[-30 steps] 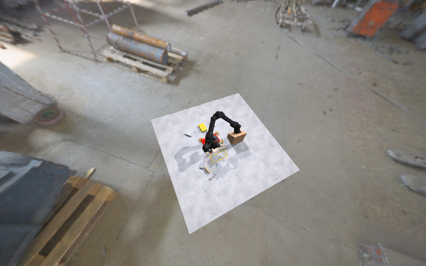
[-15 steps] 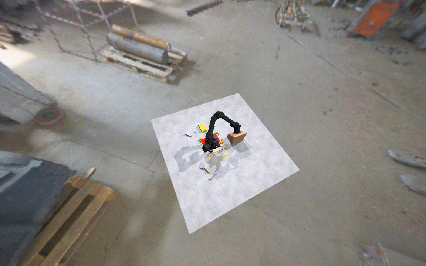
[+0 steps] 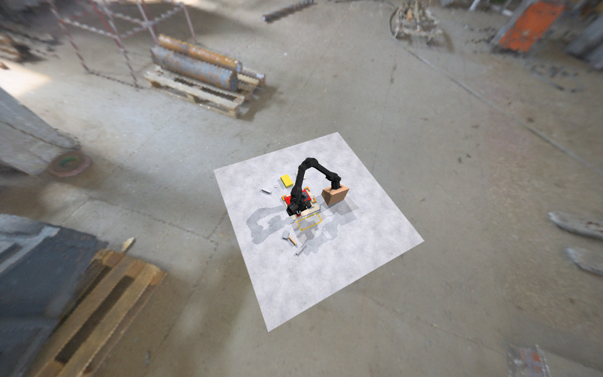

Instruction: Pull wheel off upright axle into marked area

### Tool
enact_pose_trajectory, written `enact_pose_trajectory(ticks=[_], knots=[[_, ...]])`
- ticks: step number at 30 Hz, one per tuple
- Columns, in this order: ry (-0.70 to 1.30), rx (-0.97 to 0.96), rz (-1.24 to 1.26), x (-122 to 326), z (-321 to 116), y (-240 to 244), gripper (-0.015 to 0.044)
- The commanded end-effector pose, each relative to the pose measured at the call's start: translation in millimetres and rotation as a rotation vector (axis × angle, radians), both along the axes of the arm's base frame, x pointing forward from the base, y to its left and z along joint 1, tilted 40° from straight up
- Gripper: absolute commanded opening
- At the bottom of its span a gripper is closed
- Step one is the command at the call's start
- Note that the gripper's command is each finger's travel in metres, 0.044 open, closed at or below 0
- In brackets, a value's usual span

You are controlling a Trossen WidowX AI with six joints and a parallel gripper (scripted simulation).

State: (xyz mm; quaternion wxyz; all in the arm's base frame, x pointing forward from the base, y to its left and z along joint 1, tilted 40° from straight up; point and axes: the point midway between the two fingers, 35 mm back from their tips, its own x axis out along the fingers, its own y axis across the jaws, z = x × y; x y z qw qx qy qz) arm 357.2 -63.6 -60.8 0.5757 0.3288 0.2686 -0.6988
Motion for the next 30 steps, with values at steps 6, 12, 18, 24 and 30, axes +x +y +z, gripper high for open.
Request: enact_pose_trajectory(ticks=[6,12,18,24,30], knots=[[-0.003,0.001,-0.004,0.6,3.0,2.5,0.0],[-0.003,0.001,-0.003,0.9,4.5,3.8,0.0],[-0.003,0.001,-0.003,1.2,5.9,5.0,0.0],[-0.003,0.001,-0.002,1.5,7.4,6.3,0.0],[-0.003,0.001,-0.002,1.7,8.9,7.6,0.0]])
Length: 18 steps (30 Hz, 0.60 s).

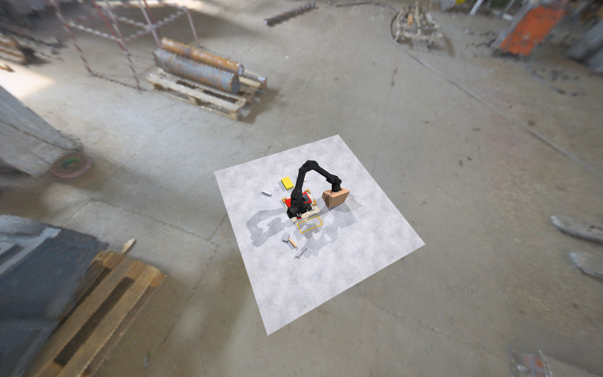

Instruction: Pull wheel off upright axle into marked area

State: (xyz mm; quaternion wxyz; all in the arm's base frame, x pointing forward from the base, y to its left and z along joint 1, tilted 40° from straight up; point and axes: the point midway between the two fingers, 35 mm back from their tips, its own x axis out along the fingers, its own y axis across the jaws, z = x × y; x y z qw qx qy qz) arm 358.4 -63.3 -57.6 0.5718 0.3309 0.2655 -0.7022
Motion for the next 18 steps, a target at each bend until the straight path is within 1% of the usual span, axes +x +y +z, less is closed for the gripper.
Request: enact_pose_trajectory(ticks=[1,18], knots=[[0.0,0.002,0.011,0.6,6.0,7.5,0.0],[0.0,0.002,0.013,1.3,10.2,11.1,0.0]])
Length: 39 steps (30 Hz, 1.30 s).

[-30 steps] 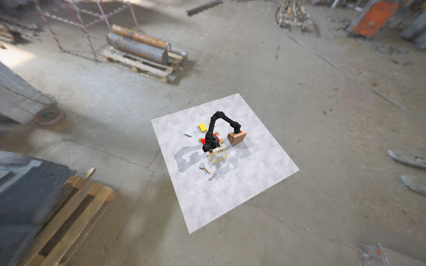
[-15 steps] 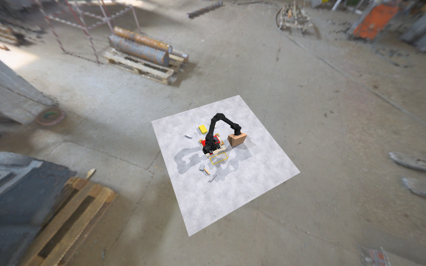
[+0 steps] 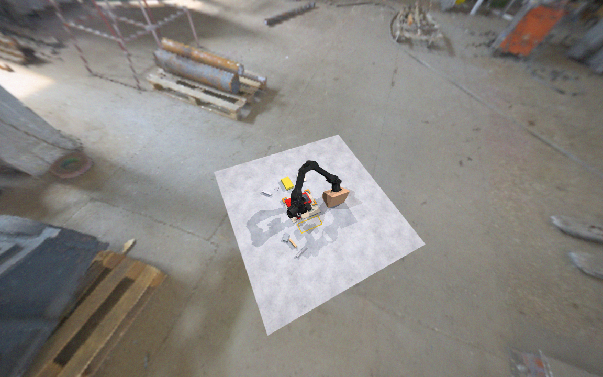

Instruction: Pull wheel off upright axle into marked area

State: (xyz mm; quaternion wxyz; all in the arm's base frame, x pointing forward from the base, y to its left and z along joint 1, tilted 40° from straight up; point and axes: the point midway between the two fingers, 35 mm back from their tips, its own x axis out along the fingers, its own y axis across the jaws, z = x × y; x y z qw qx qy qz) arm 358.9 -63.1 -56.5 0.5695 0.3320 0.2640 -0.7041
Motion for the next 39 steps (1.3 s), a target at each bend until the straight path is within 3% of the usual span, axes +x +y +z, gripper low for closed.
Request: enact_pose_trajectory(ticks=[1,39], knots=[[0.001,0.002,0.02,0.8,9.3,11.1,0.0],[0.002,0.002,0.023,2.0,18.9,19.2,0.0]])
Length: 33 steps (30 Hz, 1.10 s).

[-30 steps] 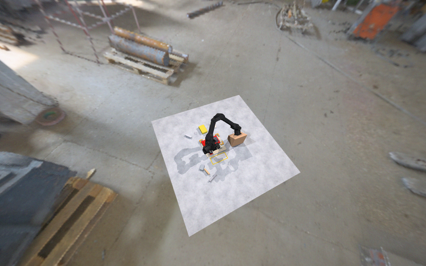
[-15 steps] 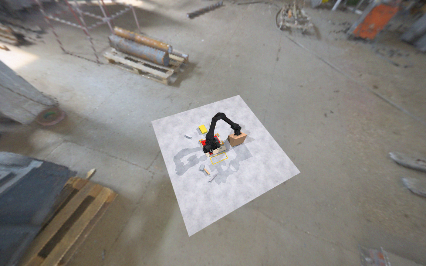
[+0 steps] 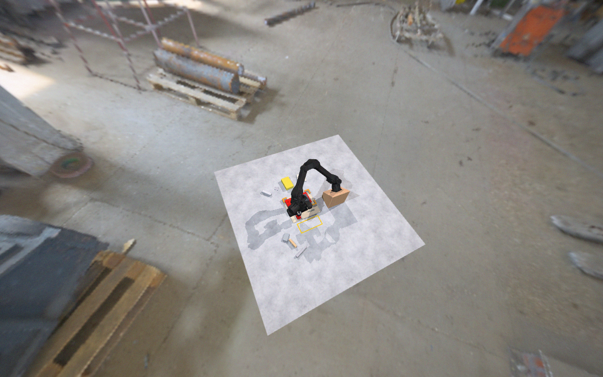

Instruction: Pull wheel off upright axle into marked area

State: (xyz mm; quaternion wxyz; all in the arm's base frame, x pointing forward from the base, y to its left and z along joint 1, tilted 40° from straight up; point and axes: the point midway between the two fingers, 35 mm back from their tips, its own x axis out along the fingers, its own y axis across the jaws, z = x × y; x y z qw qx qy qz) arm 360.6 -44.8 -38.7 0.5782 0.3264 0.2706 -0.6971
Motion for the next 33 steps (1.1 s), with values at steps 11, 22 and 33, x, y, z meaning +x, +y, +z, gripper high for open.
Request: enact_pose_trajectory(ticks=[11,22,33], knots=[[-0.004,0.001,-0.004,1.8,9.4,7.9,0.0],[0.006,0.0,0.002,-0.4,19.1,25.3,0.0],[0.001,0.009,0.001,-15.4,-4.0,65.3,0.0]])
